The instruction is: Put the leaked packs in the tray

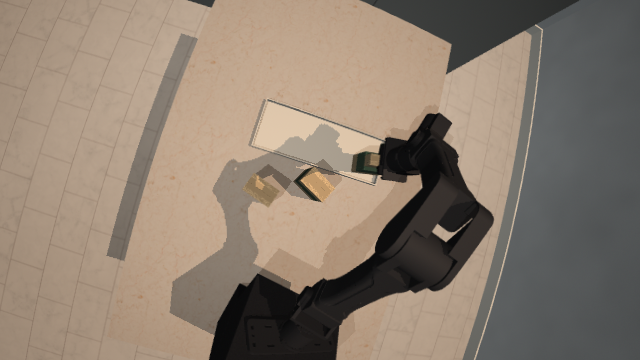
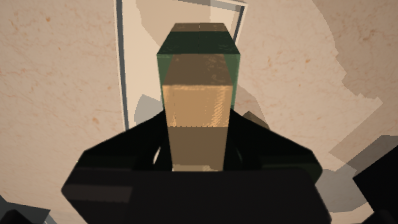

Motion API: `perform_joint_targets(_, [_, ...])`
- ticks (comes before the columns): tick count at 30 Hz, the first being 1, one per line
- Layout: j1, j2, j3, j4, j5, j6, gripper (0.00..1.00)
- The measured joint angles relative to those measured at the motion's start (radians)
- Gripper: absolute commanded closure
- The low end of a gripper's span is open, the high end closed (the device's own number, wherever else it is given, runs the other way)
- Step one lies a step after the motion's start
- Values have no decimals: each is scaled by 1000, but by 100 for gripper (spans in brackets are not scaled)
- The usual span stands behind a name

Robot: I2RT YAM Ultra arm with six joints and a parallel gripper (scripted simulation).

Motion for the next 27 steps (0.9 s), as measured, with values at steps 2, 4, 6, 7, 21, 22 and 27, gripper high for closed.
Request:
perform_joint_targets(2, [11,29,47,-20,9,6,74])
perform_joint_targets(4, [20,55,90,-37,16,13,74])
perform_joint_targets(6, [27,75,127,-53,22,18,74])
perform_joint_targets(7, [30,83,143,-60,25,20,74])
perform_joint_targets(21, [35,102,209,-116,42,31,74])
perform_joint_targets(22, [35,102,209,-118,42,31,74])
perform_joint_targets(27, [35,102,209,-122,43,31,74])
